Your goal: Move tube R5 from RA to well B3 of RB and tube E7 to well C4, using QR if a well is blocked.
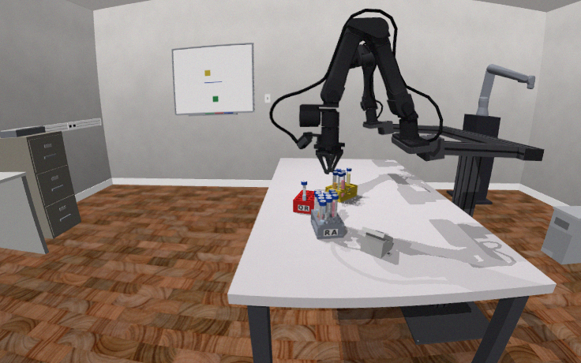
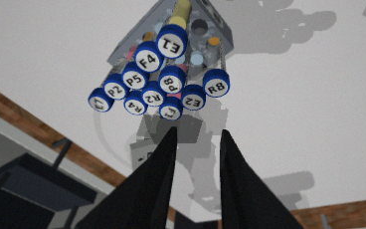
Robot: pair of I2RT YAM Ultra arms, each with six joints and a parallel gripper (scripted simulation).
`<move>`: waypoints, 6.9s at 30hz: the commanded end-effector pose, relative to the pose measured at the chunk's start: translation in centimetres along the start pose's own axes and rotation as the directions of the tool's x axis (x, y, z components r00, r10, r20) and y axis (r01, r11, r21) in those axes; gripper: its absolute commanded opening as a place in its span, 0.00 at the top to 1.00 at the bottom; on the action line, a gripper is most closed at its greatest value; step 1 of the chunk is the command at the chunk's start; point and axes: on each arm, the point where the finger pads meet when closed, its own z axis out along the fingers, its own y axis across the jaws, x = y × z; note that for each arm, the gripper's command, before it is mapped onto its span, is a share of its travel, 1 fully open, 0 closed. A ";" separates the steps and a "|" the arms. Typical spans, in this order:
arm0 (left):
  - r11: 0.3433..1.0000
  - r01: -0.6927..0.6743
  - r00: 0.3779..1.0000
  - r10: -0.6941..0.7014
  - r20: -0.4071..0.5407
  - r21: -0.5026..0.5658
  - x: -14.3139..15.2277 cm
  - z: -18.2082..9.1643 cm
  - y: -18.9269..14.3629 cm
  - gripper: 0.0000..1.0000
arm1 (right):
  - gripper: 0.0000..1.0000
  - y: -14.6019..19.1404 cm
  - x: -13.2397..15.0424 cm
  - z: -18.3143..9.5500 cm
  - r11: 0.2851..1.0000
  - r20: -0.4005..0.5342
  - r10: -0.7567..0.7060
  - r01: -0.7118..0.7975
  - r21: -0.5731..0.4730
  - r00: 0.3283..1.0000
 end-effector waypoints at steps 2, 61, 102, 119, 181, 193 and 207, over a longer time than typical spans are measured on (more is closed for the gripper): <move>0.999 -0.049 0.999 0.048 0.016 0.016 0.1 -0.1 2.1 0.70 | 1.00 -0.8 -2.5 -1.2 1.000 0.050 0.008 -0.009 0.022 0.999; 0.999 -0.052 0.998 0.052 0.031 -0.008 3.4 3.2 11.0 0.70 | 1.00 -0.8 -2.5 -1.2 1.000 0.050 0.008 -0.009 0.022 0.999; 0.998 -0.051 0.999 0.051 0.010 0.025 4.5 6.6 9.1 0.70 | 1.00 -0.8 -2.5 -1.2 1.000 0.050 0.008 -0.009 0.022 0.999; 0.998 -0.055 0.998 0.054 0.016 0.014 4.1 7.0 9.5 0.70 | 1.00 -0.8 -2.5 -1.2 1.000 0.050 0.008 -0.009 0.022 0.999; 0.999 -0.050 0.998 0.050 0.024 -0.001 3.9 6.1 10.4 1.00 | 1.00 -0.8 -2.5 -1.2 1.000 0.050 0.008 -0.009 0.022 0.999; 0.999 -0.048 0.999 0.048 0.018 0.009 4.4 6.1 10.0 1.00 | 1.00 -0.8 -2.5 -1.2 1.000 0.050 0.008 -0.009 0.022 0.999; 0.999 -0.050 0.999 0.050 0.013 0.019 4.7 5.2 9.5 1.00 | 1.00 -0.8 -2.5 -1.2 1.000 0.050 0.008 -0.009 0.022 0.999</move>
